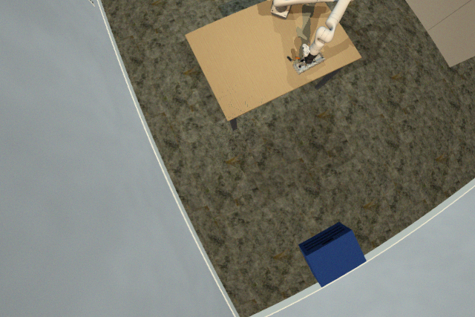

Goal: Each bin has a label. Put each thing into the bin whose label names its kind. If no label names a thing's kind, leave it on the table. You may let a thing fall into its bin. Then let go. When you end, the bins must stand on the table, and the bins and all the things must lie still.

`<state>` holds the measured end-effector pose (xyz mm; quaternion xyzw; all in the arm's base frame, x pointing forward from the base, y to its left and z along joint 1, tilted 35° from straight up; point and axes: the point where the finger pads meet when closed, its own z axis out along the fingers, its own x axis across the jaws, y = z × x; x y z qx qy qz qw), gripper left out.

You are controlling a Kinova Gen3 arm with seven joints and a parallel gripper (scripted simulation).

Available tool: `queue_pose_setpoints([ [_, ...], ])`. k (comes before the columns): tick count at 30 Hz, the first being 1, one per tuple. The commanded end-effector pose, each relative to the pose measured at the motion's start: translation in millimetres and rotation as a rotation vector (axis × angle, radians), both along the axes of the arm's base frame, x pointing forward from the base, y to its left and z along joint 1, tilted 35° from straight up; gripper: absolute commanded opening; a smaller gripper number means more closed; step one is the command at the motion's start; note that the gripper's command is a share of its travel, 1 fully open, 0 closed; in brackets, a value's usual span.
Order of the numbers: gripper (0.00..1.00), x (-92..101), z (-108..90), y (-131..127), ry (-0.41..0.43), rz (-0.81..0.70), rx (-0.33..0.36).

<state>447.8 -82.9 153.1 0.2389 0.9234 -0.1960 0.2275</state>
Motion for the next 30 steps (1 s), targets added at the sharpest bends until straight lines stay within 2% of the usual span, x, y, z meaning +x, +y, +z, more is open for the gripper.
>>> queue_pose_setpoints([
  [1,0.64,0.7,0.4,2.3,-0.002,0.003,0.002],
  [3,0.64,0.7,0.4,2.3,-0.002,0.003,0.002],
  [15,0.64,-47.3,-53.3,71.8,0.28,0.495,-0.195],
  [17,0.64,-47.3,-53.3,71.8,0.28,0.495,-0.195],
  [30,0.64,-99.4,-111.4,147.1,0.585,1.026,-0.407],
])
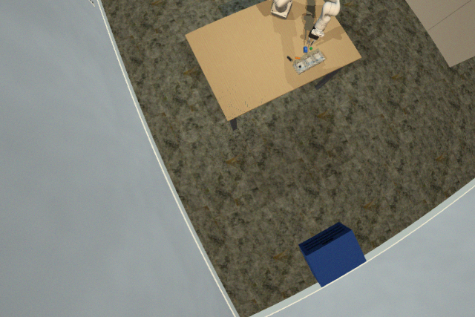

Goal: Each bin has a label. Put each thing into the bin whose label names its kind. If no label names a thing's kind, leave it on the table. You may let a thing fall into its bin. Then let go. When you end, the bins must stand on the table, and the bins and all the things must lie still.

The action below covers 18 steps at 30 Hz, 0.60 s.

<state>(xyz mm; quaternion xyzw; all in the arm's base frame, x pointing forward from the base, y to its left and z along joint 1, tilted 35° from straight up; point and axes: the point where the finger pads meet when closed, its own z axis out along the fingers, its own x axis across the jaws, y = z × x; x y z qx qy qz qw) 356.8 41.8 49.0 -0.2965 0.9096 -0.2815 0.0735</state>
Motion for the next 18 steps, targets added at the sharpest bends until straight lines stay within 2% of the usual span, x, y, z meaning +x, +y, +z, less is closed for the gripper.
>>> queue_pose_setpoints([
  [1,0.64,-12.4,-11.8,28.2,0.046,0.14,-0.053],
  [4,0.64,-16.4,-16.3,34.0,0.069,0.18,-0.068],
  [6,0.64,-24.4,-25.2,45.6,0.118,0.268,-0.101],
  [14,0.64,-25.1,-26.0,46.6,0.306,0.598,-0.227],
  [18,0.64,-25.2,-26.4,47.2,0.375,0.718,-0.273],
])
